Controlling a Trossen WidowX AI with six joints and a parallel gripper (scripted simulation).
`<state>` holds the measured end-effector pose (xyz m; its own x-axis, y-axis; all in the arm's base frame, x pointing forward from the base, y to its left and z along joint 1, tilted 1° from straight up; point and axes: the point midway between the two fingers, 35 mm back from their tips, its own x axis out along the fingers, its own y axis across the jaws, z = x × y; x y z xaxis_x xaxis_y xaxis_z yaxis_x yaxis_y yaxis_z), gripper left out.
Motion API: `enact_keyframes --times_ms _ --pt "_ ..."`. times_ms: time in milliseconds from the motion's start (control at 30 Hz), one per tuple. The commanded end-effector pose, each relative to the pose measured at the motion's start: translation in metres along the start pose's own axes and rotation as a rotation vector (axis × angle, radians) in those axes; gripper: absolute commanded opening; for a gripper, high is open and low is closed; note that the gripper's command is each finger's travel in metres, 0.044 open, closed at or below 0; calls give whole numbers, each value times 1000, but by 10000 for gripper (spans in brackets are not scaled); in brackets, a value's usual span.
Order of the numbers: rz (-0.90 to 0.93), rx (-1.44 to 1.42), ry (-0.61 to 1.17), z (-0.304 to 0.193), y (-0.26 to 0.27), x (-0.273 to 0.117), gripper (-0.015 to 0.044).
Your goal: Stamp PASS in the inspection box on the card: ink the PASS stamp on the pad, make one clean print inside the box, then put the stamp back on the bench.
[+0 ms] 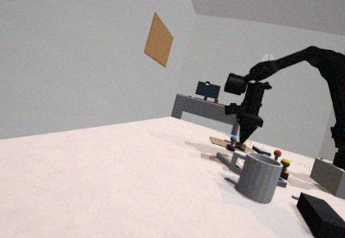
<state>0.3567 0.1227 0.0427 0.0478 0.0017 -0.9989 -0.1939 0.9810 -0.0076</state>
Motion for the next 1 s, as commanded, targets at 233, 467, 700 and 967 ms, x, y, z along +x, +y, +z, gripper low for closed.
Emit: enact_keyframes --times_ms 233,467,700,967 --pt "4 -4 -1 0 0 -6 0" --pt "4 -4 -1 0 0 -10 0" --pt "5 -4 -1 -3 2 -12 0" --pt "8 -4 1 -37 30 -15 0"
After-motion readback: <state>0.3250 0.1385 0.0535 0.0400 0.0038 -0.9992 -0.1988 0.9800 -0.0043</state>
